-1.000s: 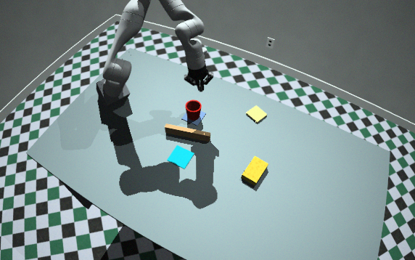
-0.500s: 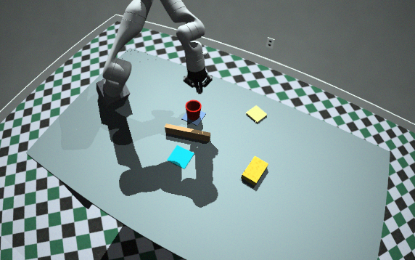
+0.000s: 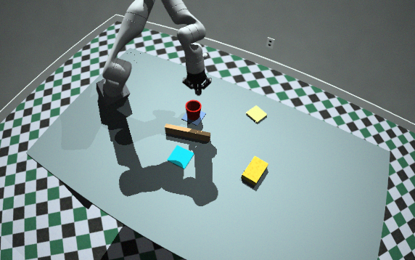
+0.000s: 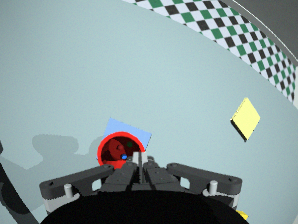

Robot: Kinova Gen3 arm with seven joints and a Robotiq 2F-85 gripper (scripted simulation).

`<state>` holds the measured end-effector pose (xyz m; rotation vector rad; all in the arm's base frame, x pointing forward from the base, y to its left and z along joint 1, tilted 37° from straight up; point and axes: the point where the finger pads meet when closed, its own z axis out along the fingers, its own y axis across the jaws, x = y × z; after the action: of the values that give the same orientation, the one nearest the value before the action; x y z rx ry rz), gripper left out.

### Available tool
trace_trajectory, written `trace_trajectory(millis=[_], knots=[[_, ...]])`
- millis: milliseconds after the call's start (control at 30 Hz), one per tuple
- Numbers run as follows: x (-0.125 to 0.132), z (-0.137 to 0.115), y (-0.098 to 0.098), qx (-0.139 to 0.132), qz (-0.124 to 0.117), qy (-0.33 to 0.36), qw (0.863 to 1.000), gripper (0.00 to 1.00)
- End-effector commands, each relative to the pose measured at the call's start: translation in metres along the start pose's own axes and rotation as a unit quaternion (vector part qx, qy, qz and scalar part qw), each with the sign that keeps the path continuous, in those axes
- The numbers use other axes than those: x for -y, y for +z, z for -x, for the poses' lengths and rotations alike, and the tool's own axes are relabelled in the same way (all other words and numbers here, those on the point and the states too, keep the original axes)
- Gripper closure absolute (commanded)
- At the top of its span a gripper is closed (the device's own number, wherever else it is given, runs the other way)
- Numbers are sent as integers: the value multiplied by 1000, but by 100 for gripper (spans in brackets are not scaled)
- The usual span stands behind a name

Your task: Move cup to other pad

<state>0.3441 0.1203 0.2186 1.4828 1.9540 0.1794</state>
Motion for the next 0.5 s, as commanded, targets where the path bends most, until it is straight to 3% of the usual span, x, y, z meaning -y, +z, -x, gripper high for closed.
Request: trace_trajectory(millis=[0,467], knots=[[0,2,1,1,-1,2,1000,100],[5,4,8,4,-11,15,1000,100]])
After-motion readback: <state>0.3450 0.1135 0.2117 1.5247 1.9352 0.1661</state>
